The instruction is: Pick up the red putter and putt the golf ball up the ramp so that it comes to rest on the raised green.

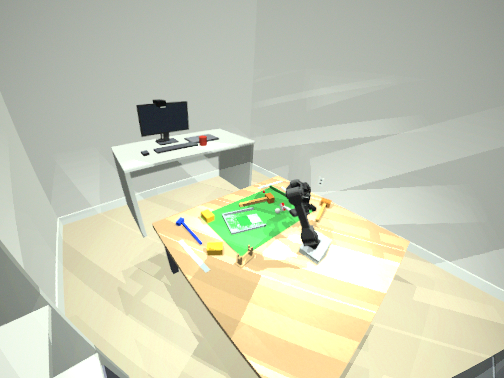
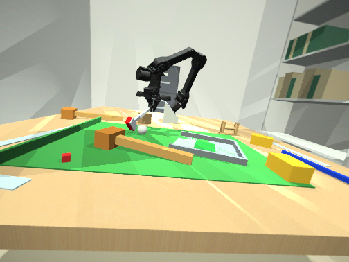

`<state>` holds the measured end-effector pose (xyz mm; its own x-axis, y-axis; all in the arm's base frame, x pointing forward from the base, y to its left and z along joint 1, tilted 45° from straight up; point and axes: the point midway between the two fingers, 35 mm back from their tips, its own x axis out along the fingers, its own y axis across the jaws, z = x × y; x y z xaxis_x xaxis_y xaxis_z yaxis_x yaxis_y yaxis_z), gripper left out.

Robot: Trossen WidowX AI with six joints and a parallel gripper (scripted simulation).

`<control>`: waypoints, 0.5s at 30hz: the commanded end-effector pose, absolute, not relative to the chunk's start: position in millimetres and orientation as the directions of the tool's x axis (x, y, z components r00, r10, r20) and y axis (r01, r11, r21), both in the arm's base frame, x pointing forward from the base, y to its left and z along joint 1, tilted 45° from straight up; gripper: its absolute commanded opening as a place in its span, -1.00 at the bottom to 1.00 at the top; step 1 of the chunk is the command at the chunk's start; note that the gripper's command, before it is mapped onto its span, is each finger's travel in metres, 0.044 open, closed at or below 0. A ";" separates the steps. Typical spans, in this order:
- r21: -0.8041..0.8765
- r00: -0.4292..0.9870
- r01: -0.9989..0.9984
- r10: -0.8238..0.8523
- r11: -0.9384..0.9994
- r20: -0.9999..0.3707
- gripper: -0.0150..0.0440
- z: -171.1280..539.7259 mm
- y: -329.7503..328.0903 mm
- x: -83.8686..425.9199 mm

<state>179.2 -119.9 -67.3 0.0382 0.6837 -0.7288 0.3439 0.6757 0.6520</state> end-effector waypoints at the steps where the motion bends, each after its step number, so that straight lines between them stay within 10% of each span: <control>1: 0.657 0.042 0.351 0.689 0.668 -0.723 -0.49 -70.8 -115.0 178.9; 15: 0.653 0.038 0.346 0.685 0.674 -0.727 -0.49 -73.9 -122.7 176.6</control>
